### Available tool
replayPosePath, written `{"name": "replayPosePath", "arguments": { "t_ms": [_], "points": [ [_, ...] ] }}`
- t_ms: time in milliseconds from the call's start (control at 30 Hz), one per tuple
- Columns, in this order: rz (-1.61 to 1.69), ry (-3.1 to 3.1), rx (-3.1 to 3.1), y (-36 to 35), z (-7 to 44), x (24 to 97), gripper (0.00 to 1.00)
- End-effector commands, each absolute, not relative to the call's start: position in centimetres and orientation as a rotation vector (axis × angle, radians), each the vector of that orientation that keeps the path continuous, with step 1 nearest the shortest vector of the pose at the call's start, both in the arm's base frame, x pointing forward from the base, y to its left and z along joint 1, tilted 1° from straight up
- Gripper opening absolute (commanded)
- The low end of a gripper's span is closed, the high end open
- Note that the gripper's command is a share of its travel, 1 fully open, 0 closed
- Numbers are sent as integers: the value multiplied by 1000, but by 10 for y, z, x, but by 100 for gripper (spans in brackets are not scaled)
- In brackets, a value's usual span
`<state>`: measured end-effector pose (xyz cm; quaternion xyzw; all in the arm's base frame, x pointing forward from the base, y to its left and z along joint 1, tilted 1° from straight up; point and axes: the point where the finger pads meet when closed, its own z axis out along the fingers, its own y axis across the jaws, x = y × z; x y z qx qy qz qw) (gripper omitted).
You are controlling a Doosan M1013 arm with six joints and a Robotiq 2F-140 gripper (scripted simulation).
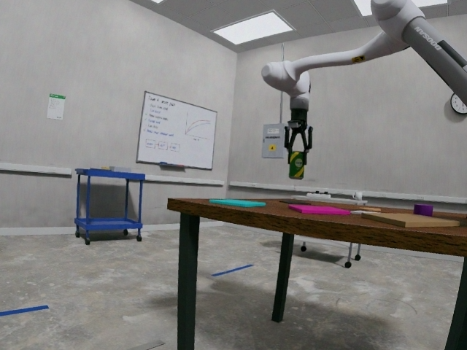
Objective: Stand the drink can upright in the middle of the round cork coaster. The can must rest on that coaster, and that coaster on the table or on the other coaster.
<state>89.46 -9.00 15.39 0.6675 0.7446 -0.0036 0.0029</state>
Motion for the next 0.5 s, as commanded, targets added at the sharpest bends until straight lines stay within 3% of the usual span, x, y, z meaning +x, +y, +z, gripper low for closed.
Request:
{"name": "replayPosePath", "arguments": {
  "t_ms": [0,467],
  "points": [
    [-9,2334,2092,-91,156,891,10],
    [-9,2334,2092,-102,162,859,10]
  ]
}}
